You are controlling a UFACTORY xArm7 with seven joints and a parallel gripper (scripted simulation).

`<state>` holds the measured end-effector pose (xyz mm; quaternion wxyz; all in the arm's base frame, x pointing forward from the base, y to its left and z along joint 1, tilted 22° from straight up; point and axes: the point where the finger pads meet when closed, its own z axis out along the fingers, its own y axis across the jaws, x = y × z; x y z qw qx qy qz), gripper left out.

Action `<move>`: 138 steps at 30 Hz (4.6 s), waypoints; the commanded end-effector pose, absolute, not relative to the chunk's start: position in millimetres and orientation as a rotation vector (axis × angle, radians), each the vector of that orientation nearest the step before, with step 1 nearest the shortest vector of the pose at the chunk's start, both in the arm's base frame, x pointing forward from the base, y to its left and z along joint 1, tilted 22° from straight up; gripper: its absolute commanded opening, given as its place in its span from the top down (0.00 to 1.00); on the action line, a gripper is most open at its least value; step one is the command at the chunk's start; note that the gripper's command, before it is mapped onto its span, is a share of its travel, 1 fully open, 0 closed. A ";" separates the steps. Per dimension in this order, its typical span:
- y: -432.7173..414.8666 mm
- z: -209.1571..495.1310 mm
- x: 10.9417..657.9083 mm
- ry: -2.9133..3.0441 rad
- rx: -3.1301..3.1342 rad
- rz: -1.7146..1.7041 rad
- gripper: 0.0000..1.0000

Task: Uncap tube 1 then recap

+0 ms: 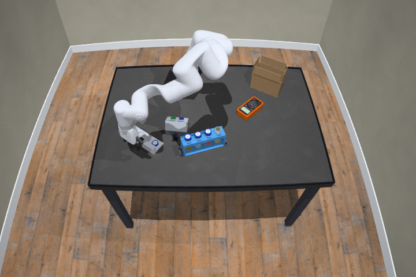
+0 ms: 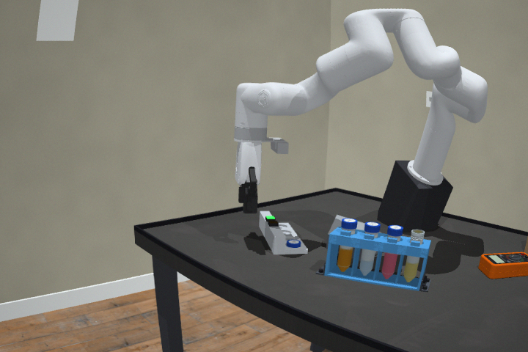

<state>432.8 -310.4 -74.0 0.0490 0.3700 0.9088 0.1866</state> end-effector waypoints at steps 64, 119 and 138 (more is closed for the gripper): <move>-246.8 -3.0 382.2 2.765 1.128 0.565 0.54; -189.1 -107.4 399.0 2.766 1.129 0.565 0.54; -187.1 -113.5 400.4 2.766 1.129 0.565 0.54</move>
